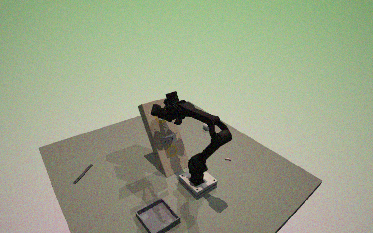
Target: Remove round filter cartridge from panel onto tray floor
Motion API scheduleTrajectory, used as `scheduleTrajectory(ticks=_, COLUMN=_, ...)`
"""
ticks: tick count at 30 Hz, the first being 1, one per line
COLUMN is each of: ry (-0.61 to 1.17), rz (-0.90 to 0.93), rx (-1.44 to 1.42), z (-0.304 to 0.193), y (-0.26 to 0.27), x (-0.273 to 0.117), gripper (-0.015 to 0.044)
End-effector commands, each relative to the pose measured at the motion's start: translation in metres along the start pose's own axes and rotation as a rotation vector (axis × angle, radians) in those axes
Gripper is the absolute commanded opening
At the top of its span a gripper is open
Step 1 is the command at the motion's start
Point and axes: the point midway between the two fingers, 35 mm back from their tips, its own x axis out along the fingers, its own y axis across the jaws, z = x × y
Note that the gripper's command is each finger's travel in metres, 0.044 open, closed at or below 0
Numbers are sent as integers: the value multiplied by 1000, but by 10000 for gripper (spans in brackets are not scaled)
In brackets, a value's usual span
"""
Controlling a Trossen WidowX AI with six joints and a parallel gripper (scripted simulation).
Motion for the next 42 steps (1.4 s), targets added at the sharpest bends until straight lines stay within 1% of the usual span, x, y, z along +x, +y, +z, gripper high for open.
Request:
scheduleTrajectory(ticks=1, ry=9, rz=-4, rx=-5, z=0, y=1, x=-27, gripper=0)
scheduleTrajectory(ticks=6, ry=11, rz=-5, rx=-4, z=-1, y=1, x=-59, gripper=0)
scheduleTrajectory(ticks=9, ry=11, rz=-6, rx=-4, z=-1, y=0, x=-68, gripper=0)
scheduleTrajectory(ticks=21, ry=12, rz=-6, rx=-4, z=-3, y=-1, x=-68, gripper=0)
scheduleTrajectory(ticks=42, ry=14, rz=-7, rx=-4, z=-60, y=-42, x=-61, gripper=0)
